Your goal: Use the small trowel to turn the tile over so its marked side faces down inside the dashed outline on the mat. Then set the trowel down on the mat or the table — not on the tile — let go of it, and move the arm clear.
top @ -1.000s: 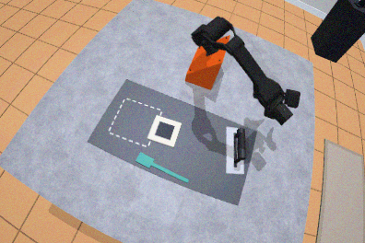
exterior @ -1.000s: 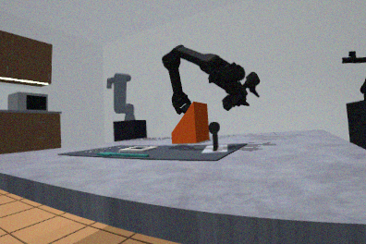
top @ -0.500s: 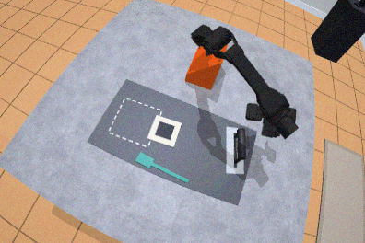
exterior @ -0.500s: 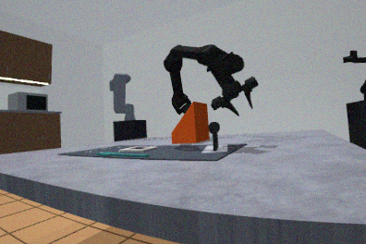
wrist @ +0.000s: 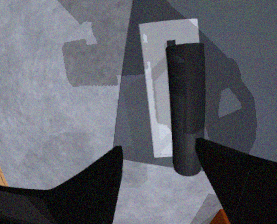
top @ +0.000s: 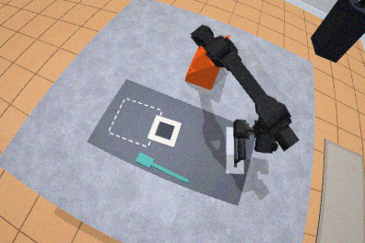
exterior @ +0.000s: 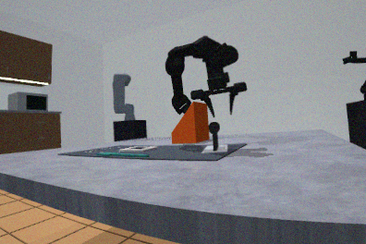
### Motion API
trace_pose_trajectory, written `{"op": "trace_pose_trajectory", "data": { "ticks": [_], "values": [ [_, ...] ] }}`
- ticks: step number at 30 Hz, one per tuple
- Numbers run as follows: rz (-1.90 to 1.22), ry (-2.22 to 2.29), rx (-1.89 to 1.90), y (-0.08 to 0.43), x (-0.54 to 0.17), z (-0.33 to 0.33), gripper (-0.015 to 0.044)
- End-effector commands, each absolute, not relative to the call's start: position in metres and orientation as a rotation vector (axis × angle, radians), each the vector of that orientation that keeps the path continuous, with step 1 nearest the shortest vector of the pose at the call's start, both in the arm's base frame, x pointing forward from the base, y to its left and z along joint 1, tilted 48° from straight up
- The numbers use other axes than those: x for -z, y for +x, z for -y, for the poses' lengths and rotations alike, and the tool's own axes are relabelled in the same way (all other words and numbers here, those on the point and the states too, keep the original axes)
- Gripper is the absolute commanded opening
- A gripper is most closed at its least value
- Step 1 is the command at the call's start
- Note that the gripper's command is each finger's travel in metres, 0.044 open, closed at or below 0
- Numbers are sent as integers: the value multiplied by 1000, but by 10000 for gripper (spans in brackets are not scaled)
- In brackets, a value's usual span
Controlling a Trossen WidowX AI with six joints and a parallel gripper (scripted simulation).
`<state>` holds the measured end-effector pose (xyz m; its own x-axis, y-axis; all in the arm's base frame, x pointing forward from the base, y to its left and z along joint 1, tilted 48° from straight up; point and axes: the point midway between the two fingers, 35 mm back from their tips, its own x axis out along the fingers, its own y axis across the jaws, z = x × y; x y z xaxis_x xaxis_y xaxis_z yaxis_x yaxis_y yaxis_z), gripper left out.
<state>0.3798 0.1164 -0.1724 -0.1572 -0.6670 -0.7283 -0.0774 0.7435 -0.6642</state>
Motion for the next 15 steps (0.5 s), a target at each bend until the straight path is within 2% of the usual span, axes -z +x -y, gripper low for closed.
{"op": "trace_pose_trajectory", "data": {
  "ticks": [1, 15],
  "values": [
    [-1615, -699, 589, 396, 161, -107, 270],
    [-1614, -698, 590, 396, 170, -98, 270]
  ]
}}
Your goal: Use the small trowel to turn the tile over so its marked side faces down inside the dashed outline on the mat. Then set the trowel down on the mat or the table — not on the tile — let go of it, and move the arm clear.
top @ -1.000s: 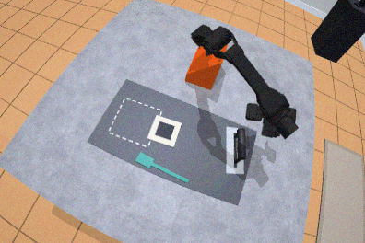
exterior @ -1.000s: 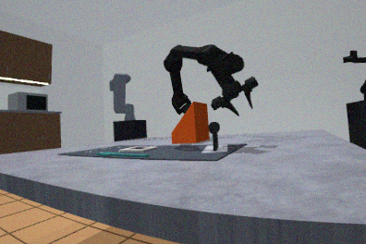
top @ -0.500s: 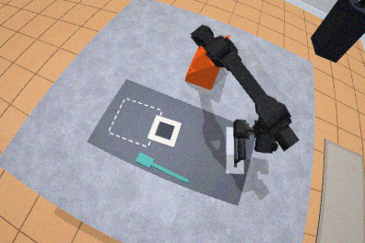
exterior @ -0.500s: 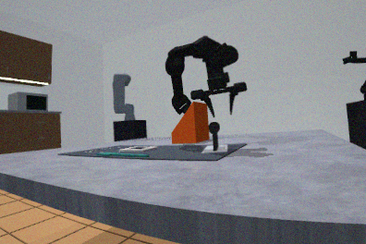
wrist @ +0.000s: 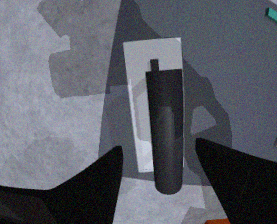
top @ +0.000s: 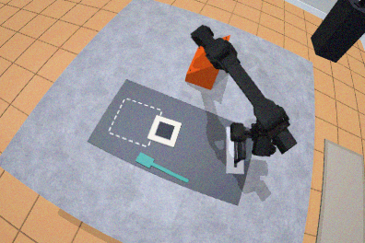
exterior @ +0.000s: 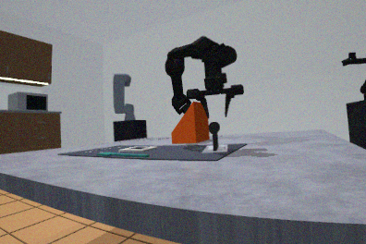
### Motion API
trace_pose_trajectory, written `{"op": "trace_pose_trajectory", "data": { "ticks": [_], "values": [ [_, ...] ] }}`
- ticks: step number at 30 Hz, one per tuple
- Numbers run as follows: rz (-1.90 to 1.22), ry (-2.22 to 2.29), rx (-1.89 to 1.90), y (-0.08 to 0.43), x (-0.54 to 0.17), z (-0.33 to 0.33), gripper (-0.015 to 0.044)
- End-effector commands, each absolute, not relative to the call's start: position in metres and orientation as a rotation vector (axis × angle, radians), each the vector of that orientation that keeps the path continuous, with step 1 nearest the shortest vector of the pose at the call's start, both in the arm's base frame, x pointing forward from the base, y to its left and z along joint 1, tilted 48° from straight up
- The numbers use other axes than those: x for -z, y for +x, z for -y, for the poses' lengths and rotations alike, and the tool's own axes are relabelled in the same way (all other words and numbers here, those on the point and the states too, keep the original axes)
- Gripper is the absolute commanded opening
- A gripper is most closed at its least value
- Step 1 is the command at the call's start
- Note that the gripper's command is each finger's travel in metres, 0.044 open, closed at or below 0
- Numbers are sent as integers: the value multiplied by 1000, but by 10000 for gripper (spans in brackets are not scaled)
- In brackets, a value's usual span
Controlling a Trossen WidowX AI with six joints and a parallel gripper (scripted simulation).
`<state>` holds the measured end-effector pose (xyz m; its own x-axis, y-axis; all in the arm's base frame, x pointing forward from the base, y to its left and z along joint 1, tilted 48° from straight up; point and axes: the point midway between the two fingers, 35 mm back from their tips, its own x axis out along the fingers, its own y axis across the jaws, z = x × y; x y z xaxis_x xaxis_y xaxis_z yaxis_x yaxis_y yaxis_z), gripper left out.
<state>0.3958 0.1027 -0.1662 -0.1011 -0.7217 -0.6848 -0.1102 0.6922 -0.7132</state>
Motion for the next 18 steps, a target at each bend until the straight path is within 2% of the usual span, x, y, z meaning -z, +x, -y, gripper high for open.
{"op": "trace_pose_trajectory", "data": {
  "ticks": [1, 18],
  "values": [
    [-1614, -698, 590, 396, 171, -97, 270],
    [-1615, -700, 591, 392, 190, -76, 270]
  ]
}}
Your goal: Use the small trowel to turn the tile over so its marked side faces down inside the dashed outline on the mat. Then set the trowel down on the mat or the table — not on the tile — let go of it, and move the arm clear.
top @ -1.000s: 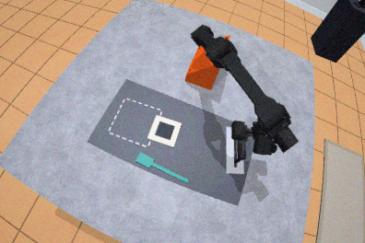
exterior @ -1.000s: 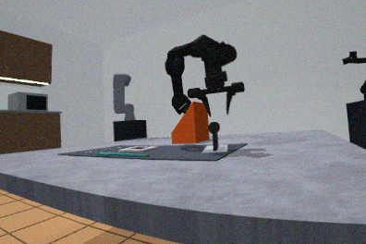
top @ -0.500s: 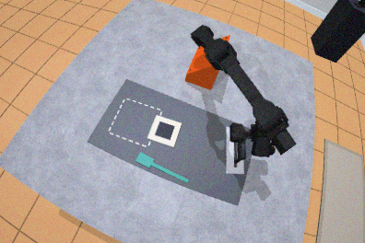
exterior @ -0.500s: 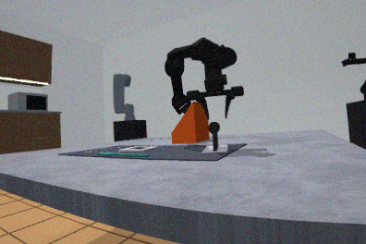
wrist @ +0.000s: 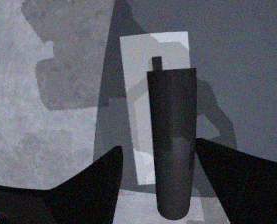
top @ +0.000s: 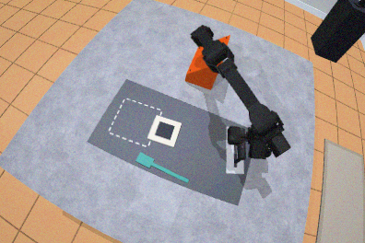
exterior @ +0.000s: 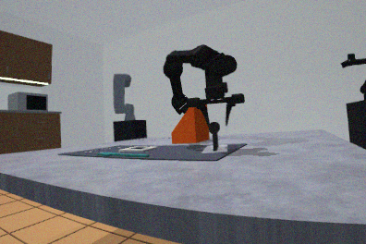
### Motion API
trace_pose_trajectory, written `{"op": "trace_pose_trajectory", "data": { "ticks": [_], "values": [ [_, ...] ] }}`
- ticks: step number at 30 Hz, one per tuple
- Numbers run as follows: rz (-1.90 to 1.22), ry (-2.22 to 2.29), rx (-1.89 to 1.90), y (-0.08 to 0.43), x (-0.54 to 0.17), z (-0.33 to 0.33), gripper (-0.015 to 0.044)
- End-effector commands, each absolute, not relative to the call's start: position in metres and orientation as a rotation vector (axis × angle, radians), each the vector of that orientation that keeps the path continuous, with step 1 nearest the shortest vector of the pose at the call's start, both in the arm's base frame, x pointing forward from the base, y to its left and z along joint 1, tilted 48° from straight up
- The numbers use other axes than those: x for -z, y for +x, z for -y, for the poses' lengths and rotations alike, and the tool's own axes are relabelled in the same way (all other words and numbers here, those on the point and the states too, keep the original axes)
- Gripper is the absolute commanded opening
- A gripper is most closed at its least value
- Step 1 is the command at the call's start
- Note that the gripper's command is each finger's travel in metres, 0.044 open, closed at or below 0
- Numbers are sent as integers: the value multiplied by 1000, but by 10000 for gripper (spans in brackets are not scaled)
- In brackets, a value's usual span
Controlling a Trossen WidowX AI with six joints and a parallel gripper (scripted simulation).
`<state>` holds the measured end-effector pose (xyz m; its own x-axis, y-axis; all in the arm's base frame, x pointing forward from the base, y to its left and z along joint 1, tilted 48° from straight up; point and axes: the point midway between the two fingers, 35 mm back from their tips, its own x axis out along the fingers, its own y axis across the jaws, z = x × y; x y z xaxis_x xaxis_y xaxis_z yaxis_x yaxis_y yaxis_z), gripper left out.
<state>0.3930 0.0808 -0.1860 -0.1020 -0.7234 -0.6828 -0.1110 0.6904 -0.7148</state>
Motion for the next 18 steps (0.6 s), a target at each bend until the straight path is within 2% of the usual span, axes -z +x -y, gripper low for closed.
{"op": "trace_pose_trajectory", "data": {
  "ticks": [1, 4, 18],
  "values": [
    [-1615, -701, 591, 392, 191, -75, 270],
    [-1615, -701, 591, 392, 192, -73, 270],
    [-1615, -701, 591, 392, 192, -73, 177]
  ]
}}
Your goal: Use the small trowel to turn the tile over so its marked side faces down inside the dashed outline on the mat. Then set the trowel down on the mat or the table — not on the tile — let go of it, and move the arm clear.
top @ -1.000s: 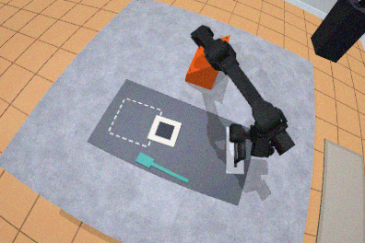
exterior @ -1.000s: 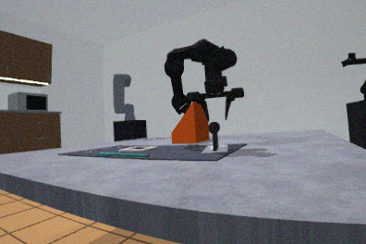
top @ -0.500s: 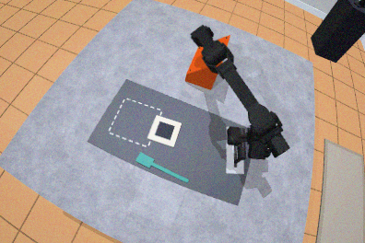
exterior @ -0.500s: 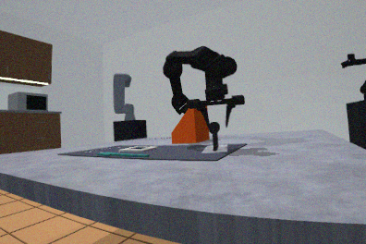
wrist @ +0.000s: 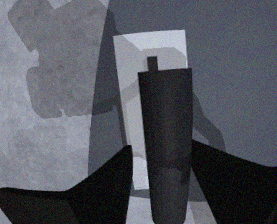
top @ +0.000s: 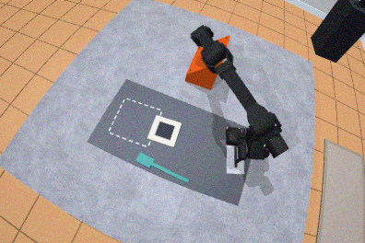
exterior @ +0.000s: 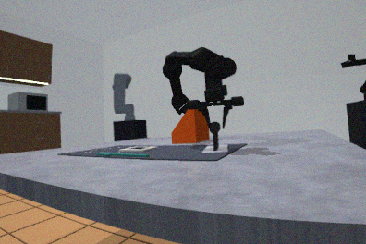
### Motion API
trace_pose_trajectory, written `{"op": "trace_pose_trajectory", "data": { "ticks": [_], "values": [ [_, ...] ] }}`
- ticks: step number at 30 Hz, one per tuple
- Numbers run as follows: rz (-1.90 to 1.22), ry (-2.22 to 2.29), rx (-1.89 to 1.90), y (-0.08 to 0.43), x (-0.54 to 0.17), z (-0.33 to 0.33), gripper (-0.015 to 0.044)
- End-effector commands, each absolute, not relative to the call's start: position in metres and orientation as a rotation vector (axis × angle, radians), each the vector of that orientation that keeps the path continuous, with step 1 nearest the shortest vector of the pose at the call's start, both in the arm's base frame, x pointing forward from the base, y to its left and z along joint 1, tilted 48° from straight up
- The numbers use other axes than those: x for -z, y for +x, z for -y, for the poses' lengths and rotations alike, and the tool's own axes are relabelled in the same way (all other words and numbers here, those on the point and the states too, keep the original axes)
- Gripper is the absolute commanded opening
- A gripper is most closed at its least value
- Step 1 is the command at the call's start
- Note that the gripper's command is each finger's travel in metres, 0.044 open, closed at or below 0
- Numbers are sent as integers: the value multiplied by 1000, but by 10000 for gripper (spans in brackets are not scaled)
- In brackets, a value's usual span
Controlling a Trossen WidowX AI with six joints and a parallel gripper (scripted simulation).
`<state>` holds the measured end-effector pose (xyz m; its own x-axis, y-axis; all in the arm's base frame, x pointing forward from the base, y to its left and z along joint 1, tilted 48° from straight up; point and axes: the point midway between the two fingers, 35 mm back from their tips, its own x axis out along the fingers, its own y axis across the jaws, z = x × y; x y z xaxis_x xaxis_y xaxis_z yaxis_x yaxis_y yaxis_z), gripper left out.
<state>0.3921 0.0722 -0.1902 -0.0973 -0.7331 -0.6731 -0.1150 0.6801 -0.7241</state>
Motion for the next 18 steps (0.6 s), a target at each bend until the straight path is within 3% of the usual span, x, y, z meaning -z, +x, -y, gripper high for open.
{"op": "trace_pose_trajectory", "data": {
  "ticks": [1, 7, 18],
  "values": [
    [-1615, -701, 591, 392, 192, -73, 170],
    [-1615, -701, 591, 392, 192, -73, 130],
    [-1655, -778, 509, 392, 192, -73, 130]
  ]
}}
